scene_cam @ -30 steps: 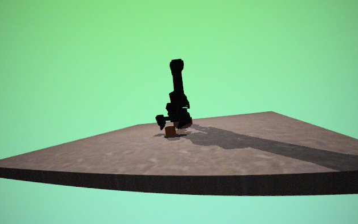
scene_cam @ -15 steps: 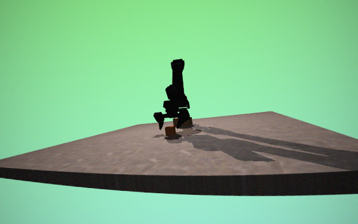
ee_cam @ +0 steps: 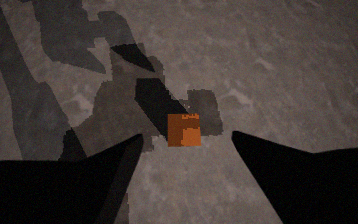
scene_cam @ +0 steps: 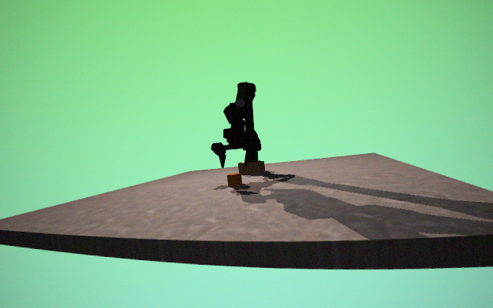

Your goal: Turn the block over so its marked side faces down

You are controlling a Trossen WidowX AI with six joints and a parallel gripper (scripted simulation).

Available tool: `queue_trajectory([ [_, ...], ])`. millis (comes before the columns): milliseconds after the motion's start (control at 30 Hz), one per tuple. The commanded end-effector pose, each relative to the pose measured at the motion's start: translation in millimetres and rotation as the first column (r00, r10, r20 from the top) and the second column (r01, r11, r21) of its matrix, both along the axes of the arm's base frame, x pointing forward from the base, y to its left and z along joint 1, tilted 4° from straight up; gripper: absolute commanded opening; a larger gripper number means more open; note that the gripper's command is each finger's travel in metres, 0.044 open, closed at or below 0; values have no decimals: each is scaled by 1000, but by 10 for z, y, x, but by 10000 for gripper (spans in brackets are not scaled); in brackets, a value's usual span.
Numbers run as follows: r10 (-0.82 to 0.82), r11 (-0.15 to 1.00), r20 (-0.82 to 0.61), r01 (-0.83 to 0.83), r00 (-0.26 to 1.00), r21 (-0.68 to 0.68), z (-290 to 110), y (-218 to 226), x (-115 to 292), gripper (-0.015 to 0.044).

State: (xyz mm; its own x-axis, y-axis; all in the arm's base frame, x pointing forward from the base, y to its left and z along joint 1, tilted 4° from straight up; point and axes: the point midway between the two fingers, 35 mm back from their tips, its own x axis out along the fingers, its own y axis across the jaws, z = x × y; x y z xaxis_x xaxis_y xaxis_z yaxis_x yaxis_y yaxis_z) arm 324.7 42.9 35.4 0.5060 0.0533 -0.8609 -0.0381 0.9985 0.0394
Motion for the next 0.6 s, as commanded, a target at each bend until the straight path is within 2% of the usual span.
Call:
queue_trajectory([
  [0, 12, 1000, -33, -12, 999, 7, 264, -11, -90, 440],
  [200, 13, 1000, -56, -13, 998, 5, 272, -9, -66, 440],
  [567, 26, 999, -414, -33, 910, -9, 411, 8, 237, 440],
])
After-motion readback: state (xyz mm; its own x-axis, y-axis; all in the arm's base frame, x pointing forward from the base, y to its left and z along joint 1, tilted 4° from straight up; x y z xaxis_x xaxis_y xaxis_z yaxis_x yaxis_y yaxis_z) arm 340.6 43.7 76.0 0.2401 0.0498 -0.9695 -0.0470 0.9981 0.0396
